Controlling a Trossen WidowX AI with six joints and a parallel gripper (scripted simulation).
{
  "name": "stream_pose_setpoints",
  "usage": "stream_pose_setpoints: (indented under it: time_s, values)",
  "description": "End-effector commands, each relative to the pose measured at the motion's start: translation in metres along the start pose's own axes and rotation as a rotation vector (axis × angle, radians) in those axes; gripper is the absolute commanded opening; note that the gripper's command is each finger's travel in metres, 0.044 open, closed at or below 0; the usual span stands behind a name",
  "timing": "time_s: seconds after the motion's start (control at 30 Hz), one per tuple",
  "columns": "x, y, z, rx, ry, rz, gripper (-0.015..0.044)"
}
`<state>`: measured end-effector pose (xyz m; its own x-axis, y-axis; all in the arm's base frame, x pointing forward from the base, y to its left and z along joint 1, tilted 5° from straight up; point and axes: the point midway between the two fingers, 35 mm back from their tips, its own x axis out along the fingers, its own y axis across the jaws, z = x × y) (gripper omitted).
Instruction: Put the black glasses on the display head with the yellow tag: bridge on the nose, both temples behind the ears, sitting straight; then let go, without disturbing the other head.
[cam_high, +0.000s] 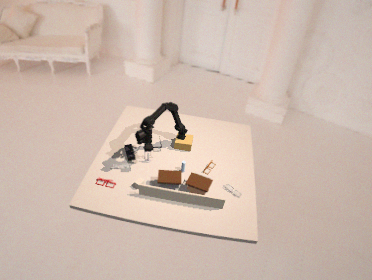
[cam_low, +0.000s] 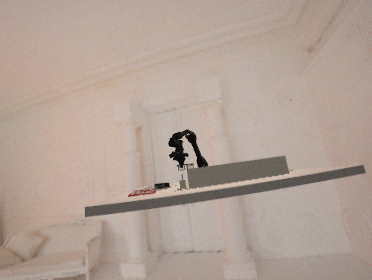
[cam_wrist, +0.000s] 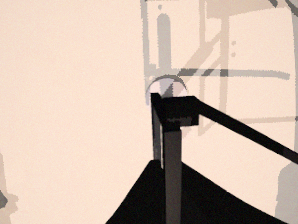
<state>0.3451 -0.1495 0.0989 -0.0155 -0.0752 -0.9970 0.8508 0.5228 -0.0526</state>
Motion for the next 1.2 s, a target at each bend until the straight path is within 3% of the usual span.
stream_pose_setpoints:
  time_s: [0.0,0.83,1.17]
  values:
    - [0.005,-0.001,0.007,0.145,0.008,-0.012,0.0]
    - [0.012,-0.003,0.048,1.074,-0.001,-0.014,0.0]
    - [0.013,-0.003,0.05,1.099,-0.001,-0.014,0.0]
